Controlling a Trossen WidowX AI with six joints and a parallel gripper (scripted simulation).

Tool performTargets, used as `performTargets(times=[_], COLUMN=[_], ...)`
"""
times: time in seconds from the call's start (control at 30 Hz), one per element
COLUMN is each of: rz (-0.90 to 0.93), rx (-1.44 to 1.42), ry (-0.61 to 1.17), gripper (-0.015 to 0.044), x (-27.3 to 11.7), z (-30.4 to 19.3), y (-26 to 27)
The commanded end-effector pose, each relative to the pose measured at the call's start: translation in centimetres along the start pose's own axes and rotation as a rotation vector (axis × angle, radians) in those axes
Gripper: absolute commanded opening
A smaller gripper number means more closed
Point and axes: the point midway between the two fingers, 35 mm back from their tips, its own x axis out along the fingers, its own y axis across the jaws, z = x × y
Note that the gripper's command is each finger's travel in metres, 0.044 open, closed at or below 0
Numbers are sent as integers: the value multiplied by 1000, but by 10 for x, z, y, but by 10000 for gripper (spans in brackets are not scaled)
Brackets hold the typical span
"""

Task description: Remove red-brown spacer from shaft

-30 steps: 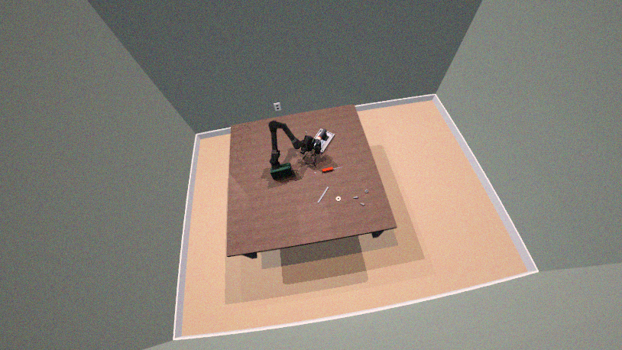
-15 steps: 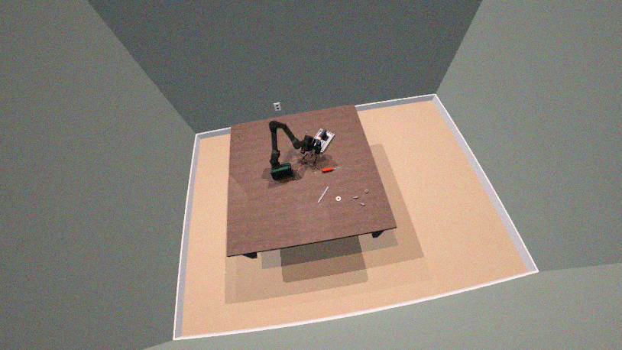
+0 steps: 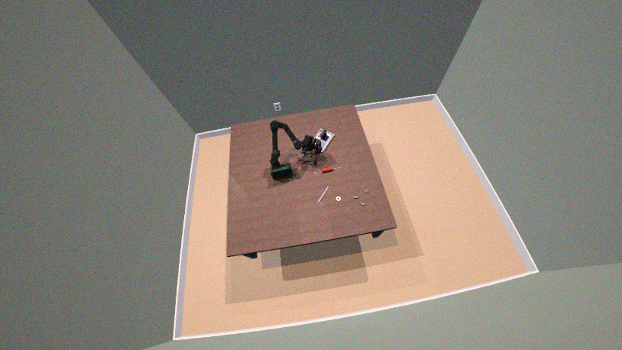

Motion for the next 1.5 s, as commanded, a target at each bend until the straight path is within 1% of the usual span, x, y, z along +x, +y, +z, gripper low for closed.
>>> performTargets(times=[0.0, 0.57, 1.1, 1.2, 1.47], rz=[-4, -4, 0, 0, -4], rx=[5, 5, 2, 2, 5], ry=[0, 0, 0, 0, 0], gripper=[440, 440, 20, 0, 0], x=[1, 1, 1, 1, 0], z=[0, -1, 0, 0, -2], y=[-1, -3, -1, -1, -1])
